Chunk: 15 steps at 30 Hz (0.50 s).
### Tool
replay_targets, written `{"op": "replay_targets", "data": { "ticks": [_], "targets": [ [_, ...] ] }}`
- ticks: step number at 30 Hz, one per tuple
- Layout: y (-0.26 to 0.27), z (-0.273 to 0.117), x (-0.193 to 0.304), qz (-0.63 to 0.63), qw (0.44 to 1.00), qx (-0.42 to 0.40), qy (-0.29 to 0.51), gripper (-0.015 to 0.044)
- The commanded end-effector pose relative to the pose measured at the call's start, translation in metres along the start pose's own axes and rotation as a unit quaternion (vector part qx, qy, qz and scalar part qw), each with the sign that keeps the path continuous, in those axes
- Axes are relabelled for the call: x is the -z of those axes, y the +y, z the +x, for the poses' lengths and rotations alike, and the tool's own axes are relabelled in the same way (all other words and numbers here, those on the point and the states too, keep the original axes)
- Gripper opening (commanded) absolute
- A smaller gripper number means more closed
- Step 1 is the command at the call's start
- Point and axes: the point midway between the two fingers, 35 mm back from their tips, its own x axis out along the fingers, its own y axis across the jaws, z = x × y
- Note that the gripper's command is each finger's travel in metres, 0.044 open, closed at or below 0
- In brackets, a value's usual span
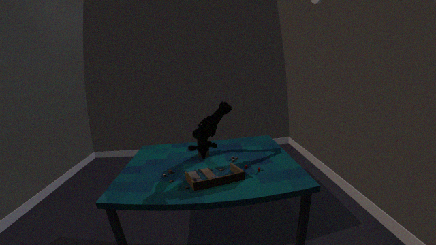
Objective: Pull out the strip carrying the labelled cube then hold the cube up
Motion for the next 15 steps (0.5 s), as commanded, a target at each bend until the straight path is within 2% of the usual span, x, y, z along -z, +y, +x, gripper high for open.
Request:
{"op": "replay_targets", "data": {
  "ticks": [1,15],
  "targets": [
    [0.001,0.01,0.002,-0.018,0.999,-0.014,0.045,0.0],
    [0.001,0.026,0.002,-0.018,0.999,-0.014,0.045,0.0]
  ]
}}
